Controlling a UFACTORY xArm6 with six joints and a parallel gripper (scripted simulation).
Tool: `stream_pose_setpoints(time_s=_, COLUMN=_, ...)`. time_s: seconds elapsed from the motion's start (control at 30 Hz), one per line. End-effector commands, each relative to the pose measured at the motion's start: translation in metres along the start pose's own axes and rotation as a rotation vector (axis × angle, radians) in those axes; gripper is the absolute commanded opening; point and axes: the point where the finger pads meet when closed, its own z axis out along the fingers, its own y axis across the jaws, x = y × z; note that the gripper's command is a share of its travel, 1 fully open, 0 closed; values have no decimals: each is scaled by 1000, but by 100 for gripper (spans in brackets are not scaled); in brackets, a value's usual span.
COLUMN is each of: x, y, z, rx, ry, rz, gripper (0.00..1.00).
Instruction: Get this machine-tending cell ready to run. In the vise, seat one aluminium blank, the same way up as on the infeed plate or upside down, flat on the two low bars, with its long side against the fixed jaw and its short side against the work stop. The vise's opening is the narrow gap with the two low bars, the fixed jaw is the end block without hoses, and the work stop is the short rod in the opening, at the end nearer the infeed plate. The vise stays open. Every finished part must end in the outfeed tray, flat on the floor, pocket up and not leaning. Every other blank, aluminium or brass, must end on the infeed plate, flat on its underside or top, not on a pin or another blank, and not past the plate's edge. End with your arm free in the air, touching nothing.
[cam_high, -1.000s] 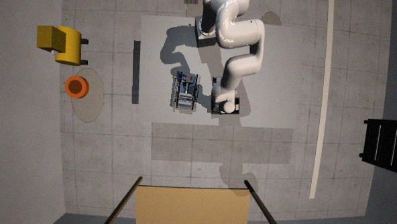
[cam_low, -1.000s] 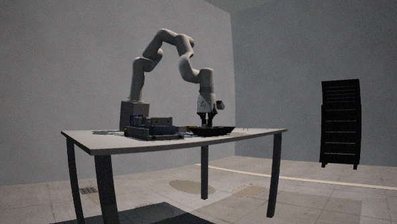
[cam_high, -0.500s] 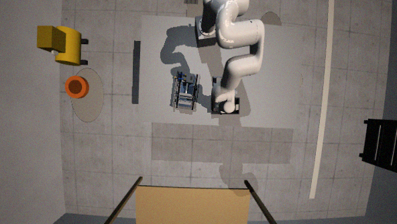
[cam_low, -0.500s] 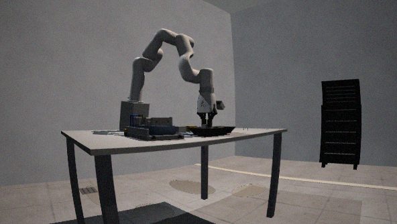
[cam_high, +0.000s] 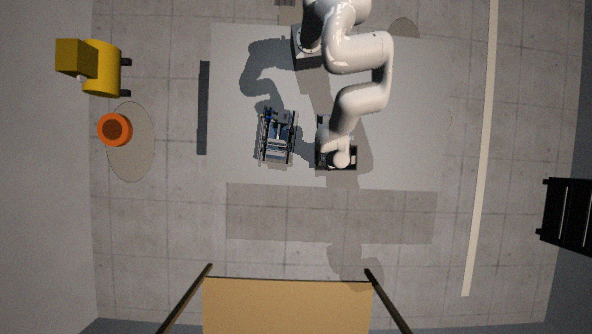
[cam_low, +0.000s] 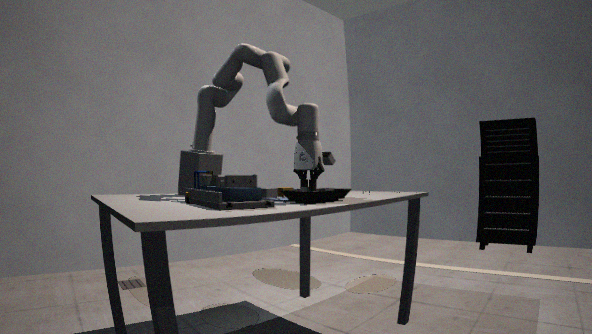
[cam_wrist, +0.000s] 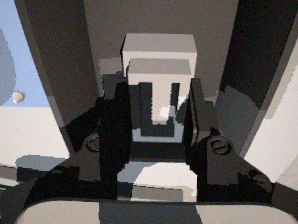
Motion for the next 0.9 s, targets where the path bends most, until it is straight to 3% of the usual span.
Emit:
stream_pose_setpoints(time_s=0.0, x=0, y=2, z=-1, rx=-5, ry=1, rz=0, gripper=0)
stream_pose_setpoints(time_s=0.87, x=0, y=2, z=5, rx=-5, ry=1, rz=0, gripper=0)
